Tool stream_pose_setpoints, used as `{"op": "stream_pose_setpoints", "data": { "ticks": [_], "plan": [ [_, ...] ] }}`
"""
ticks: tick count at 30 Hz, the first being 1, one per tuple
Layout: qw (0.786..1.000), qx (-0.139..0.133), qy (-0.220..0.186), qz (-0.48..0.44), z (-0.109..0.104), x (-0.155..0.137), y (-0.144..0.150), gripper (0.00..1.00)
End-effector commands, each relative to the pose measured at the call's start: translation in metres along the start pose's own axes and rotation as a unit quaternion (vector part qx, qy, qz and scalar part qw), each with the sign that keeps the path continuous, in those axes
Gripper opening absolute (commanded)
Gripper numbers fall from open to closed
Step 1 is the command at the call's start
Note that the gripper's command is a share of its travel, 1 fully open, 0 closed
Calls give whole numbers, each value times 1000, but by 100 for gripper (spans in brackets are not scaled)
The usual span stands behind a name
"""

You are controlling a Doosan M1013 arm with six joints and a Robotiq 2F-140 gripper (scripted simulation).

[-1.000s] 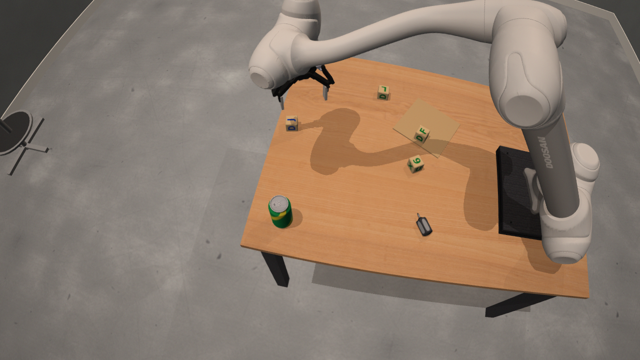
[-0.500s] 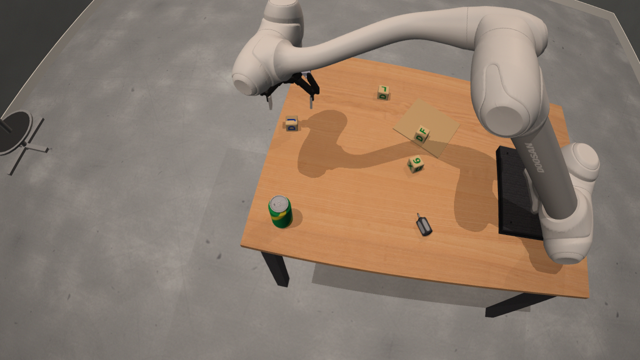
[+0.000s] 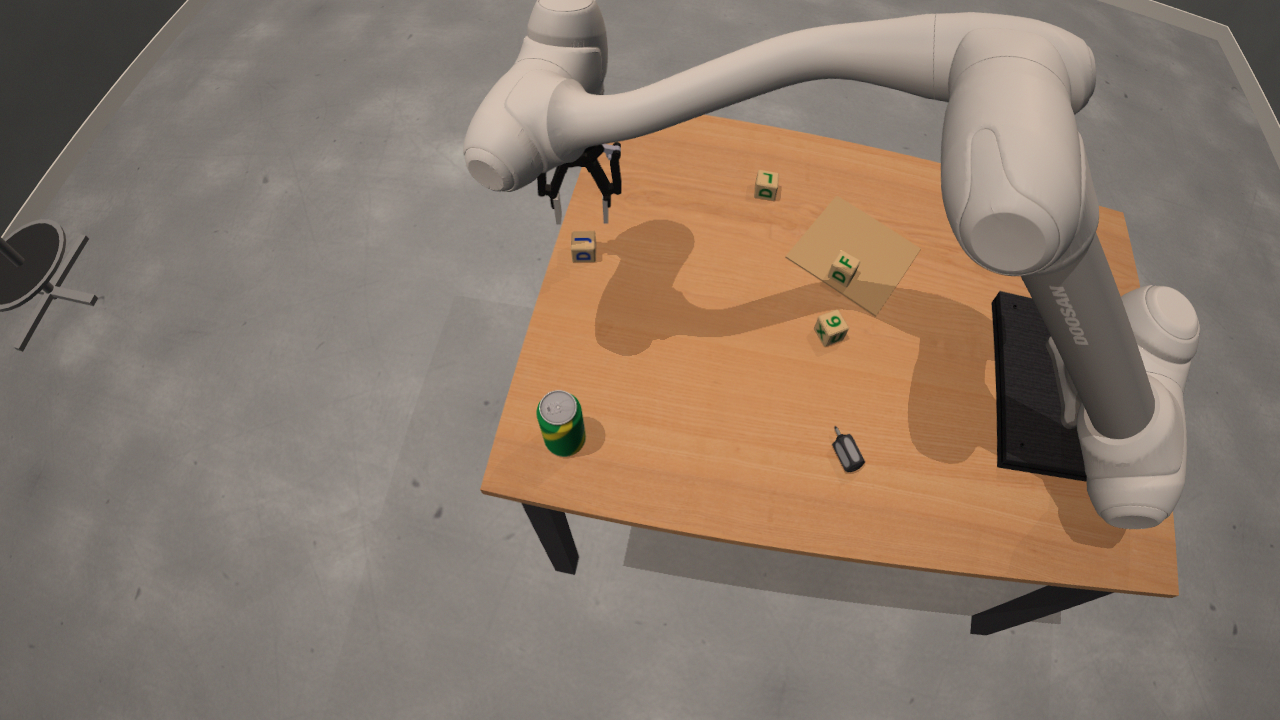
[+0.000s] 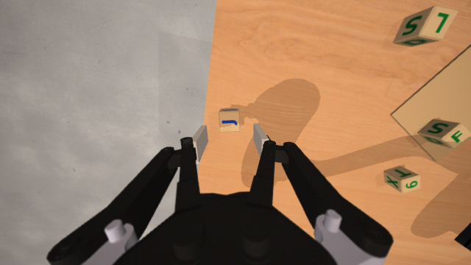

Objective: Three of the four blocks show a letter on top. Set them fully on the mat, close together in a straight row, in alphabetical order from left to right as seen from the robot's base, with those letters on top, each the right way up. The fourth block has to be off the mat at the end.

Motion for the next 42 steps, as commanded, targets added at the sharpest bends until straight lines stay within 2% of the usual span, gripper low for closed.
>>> {"op": "stream_pose_setpoints", "data": {
  "ticks": [1,27,42],
  "plan": [
    [1000,1,0,0,-2,0,0,53],
    [1000,1,0,0,-1,0,0,53],
    [1000,1,0,0,13,0,-1,53]
  ]
}}
Point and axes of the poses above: the point where the finger pads meet when closed, its own z axis out along the fingers, its own y axis across the jaws, x = y × z, the point moved 2 cm from there along -z, back along the fingers, and after that the axes turned 1 degree about -z, right-handed, at the moved point
